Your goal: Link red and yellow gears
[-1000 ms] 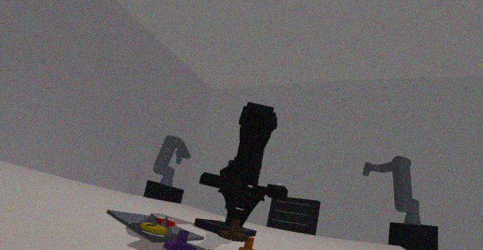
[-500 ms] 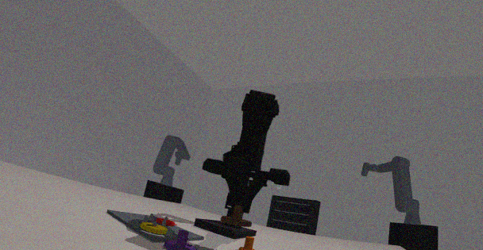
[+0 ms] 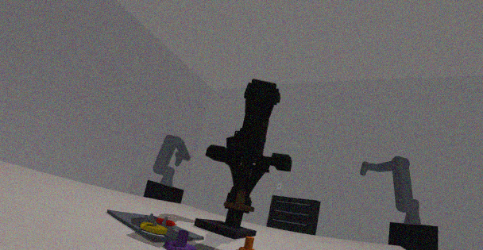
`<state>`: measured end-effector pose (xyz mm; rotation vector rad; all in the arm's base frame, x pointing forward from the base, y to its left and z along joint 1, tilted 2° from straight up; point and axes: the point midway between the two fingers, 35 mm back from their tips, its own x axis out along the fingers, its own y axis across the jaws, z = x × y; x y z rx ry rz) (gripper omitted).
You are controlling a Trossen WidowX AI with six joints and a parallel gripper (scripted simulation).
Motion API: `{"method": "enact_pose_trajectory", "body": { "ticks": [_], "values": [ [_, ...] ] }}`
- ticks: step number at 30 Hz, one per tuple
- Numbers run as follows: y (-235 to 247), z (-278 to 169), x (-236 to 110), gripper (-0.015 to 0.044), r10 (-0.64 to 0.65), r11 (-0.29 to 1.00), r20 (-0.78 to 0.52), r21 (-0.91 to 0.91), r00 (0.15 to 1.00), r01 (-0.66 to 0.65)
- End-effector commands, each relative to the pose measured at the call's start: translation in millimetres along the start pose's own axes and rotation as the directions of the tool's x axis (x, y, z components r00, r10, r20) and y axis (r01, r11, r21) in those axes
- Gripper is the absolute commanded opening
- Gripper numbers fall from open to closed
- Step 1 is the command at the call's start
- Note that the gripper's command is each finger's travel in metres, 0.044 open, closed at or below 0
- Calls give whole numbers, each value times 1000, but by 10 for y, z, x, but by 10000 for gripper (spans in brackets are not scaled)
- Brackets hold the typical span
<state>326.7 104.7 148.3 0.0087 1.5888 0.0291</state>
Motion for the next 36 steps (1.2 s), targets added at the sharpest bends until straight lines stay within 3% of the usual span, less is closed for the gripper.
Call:
{"method": "enact_pose_trajectory", "body": {
  "ticks": [1,13,36],
  "values": [
    [-1,1,-112,0,4,1000,11,-7,1000,-4],
    [-20,-51,-338,0,4,1000,10,-7,1000,-4],
    [-566,31,-121,0,-4,1000,14,-8,1000,5]
  ]
}}
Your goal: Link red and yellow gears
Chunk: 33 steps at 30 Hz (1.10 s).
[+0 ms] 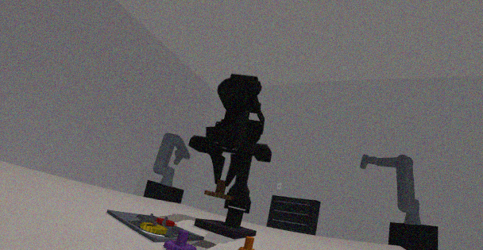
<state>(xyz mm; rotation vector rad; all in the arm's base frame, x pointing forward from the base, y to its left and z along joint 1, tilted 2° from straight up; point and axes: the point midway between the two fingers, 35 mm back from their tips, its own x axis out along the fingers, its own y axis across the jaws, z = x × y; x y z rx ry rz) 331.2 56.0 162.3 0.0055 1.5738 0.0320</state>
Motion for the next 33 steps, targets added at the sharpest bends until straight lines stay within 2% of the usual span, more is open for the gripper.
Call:
{"method": "enact_pose_trajectory", "body": {
  "ticks": [1,33],
  "values": [
    [-107,-6,42,0,-4,1000,-1,-4,1000,4],
    [-907,-115,384,0,-9,1000,-3,-3,1000,9]
  ]
}}
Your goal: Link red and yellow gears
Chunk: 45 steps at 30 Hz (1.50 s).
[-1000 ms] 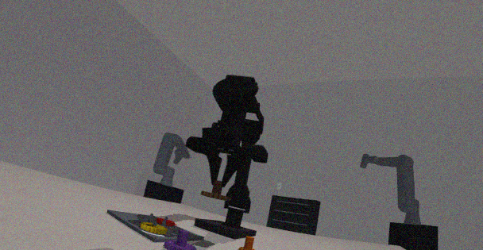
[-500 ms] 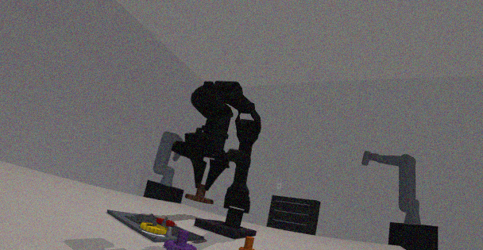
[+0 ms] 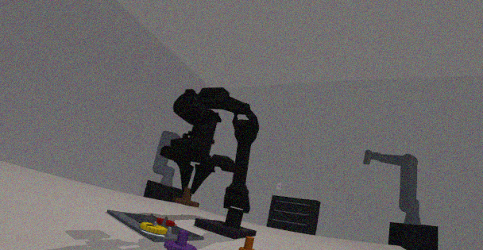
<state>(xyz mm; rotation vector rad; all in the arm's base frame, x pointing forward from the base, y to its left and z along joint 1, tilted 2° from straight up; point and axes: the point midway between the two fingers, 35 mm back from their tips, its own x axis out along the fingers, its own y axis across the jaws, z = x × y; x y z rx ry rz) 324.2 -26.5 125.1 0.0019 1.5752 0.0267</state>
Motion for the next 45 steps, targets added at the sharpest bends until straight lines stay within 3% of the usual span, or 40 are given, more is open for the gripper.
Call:
{"method": "enact_pose_trajectory", "body": {
  "ticks": [1,26,45],
  "values": [
    [-98,-39,44,0,-4,1000,-2,-4,1000,4],
    [-652,-292,315,0,-6,1000,-5,-3,1000,6],
    [-667,-299,300,0,-6,1000,-6,-3,1000,6]
  ]
}}
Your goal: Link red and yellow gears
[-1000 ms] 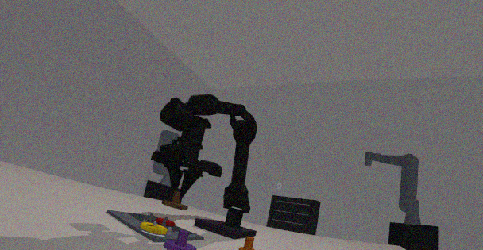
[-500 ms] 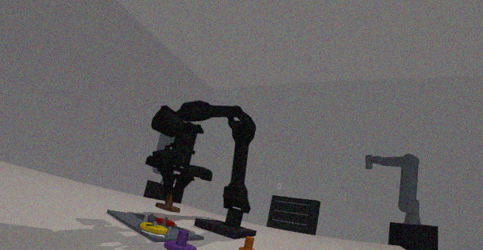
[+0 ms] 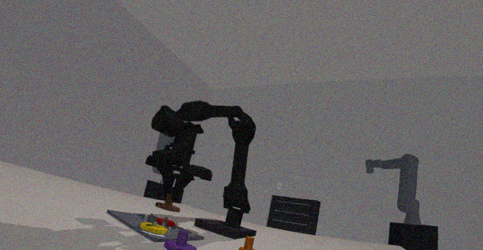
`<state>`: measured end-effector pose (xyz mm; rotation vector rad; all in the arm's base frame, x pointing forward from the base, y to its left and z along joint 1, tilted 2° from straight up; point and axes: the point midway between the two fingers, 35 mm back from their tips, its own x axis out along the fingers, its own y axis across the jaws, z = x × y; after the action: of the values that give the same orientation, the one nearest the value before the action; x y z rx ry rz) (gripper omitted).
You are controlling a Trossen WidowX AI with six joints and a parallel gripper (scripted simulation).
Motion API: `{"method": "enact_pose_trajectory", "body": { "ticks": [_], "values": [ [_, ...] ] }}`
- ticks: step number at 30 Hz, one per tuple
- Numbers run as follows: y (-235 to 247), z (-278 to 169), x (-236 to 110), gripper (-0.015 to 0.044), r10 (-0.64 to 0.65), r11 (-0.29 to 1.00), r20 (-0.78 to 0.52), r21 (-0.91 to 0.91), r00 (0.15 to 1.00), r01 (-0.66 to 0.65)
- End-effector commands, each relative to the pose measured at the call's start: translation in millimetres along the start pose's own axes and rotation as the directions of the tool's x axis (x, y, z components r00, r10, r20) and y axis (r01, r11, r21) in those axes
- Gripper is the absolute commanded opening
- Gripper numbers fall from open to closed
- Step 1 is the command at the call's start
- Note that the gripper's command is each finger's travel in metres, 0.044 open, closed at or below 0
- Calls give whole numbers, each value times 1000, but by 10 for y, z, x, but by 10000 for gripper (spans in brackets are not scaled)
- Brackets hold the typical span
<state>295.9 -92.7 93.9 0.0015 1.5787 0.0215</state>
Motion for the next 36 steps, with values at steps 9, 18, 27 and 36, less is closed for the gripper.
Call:
{"method": "enact_pose_trajectory", "body": {
  "ticks": [9,18,27,36],
  "values": [
    [-2,-4,29,0,-2,999,-2,-35,1000,2],
    [-3,-11,157,0,-2,991,-2,-134,1000,2],
    [-8,-6,288,0,-2,995,-2,-100,1000,2],
    [0,-8,427,0,-2,999,-2,43,1000,2]
  ]
}}
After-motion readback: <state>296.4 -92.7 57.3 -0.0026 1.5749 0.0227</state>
